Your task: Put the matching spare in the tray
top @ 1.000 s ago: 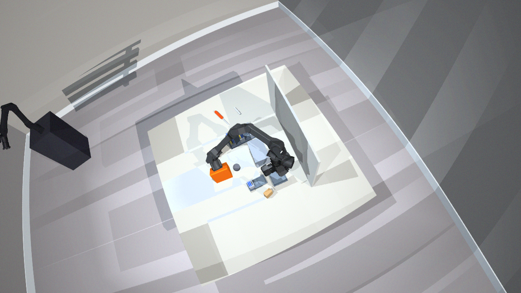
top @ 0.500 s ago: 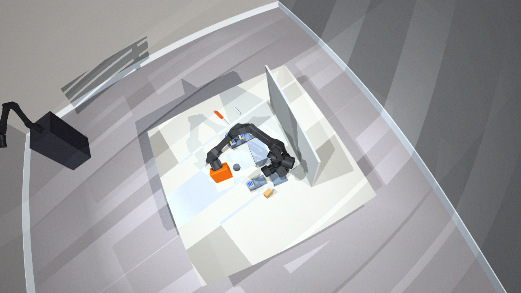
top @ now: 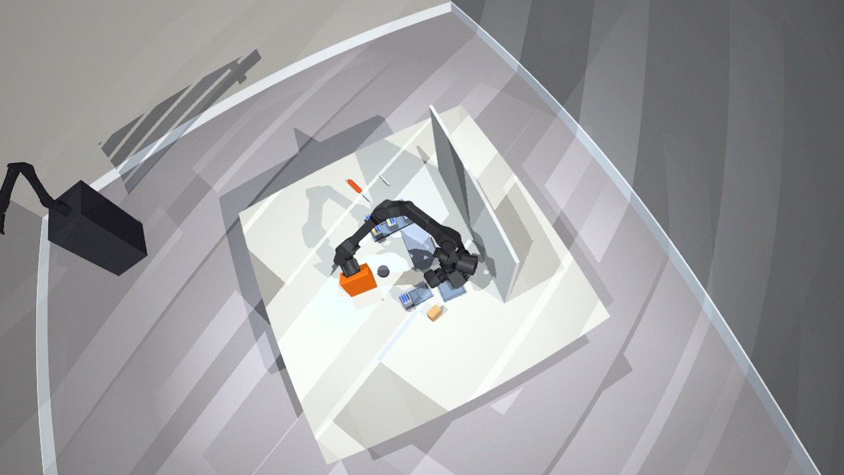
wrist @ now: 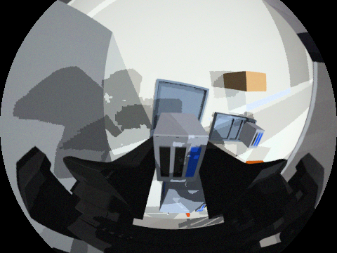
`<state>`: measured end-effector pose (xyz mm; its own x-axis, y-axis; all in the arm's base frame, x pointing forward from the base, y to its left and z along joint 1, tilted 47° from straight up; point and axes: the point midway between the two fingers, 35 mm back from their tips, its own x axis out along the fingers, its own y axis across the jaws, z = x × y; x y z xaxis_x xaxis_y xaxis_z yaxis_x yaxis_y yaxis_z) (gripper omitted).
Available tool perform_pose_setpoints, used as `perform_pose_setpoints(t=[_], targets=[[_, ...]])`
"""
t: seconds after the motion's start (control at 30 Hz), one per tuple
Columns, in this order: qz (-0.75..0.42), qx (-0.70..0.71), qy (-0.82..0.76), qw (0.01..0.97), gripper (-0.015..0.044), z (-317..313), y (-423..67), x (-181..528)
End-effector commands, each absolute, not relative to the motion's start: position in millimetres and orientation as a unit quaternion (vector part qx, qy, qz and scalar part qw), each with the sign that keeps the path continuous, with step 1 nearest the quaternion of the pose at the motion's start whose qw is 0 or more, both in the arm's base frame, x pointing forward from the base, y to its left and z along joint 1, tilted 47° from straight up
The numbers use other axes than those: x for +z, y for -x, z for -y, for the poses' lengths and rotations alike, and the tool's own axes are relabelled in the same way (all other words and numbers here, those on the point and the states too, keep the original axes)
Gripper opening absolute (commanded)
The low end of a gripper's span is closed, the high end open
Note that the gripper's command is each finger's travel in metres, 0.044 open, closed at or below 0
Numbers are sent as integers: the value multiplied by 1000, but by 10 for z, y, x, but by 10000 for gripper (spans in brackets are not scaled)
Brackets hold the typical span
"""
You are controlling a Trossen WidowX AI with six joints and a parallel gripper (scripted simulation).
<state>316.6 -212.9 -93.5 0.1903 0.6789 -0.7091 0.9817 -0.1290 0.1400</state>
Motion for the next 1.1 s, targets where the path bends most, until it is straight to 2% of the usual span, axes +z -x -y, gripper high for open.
perform_pose_setpoints(t=[0.0,1.07], targets=[[-585,-248,-711,301,0,2085,-3178,-971],[-585,-247,-711,300,0,1871,-3229,-1175]])
